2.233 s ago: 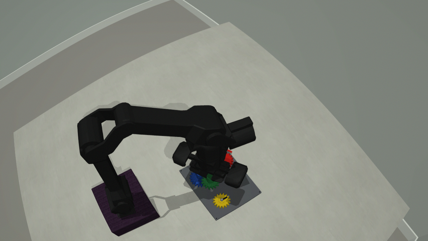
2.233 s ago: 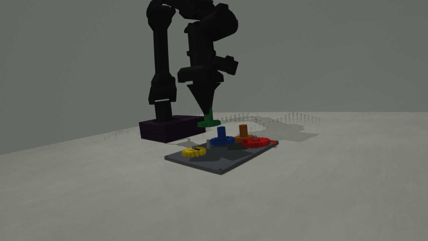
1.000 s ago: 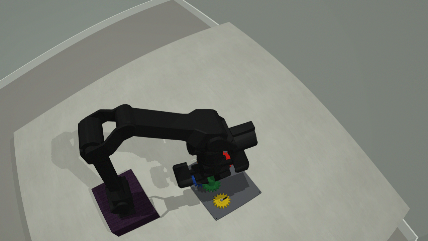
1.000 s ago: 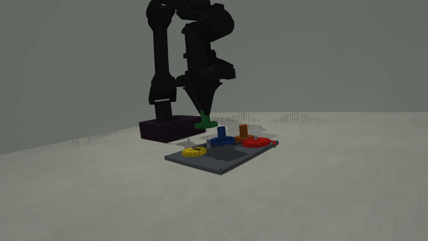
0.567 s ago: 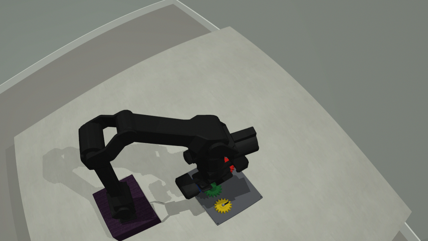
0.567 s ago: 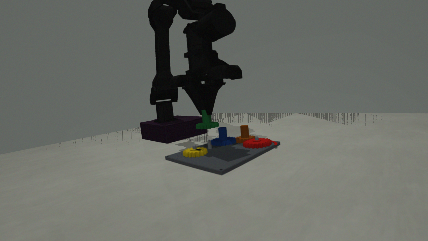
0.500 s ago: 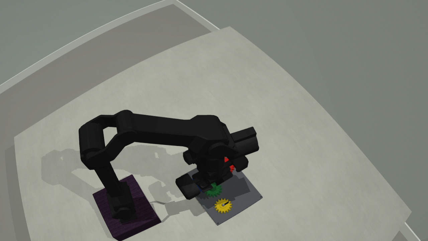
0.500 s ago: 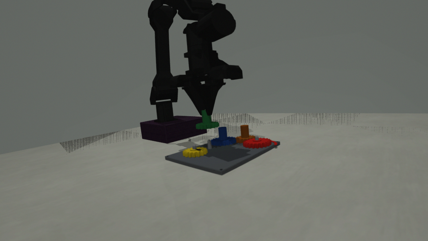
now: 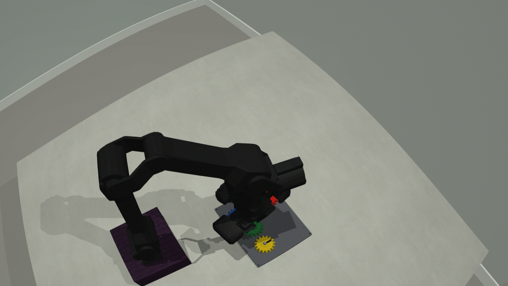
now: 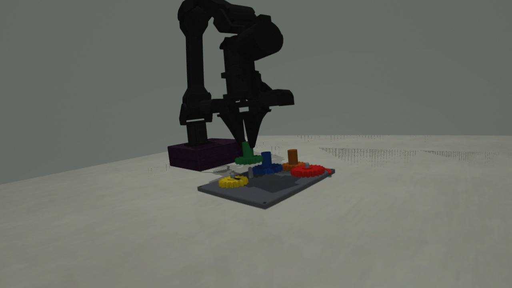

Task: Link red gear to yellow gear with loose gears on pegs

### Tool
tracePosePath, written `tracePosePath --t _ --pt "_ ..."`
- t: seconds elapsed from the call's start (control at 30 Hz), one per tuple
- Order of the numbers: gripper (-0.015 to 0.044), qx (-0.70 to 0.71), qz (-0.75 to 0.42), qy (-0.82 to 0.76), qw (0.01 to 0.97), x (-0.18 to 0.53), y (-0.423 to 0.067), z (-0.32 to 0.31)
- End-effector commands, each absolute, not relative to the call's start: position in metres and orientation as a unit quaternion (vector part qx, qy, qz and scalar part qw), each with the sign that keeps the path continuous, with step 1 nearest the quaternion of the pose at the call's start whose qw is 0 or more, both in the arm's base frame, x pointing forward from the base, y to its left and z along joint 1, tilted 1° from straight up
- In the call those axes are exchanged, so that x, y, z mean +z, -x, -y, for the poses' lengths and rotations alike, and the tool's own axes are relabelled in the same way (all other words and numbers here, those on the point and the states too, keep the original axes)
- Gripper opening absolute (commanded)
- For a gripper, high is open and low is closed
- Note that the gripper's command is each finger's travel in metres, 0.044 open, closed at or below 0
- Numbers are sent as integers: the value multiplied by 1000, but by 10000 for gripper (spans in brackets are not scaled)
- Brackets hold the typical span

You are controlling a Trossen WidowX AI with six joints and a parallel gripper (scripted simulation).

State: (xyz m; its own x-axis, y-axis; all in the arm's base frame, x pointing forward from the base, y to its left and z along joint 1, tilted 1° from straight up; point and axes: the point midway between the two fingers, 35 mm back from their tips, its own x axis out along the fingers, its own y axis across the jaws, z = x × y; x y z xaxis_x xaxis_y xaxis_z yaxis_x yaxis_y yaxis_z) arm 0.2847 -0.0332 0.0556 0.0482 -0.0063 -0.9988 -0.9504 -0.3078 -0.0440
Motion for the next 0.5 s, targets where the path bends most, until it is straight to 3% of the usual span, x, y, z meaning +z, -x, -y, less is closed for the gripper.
tracePosePath --t 0.0,0.47 --pt "0 556 -408 586 425 51 -285 33" --pt "0 496 -479 523 500 33 -286 32"
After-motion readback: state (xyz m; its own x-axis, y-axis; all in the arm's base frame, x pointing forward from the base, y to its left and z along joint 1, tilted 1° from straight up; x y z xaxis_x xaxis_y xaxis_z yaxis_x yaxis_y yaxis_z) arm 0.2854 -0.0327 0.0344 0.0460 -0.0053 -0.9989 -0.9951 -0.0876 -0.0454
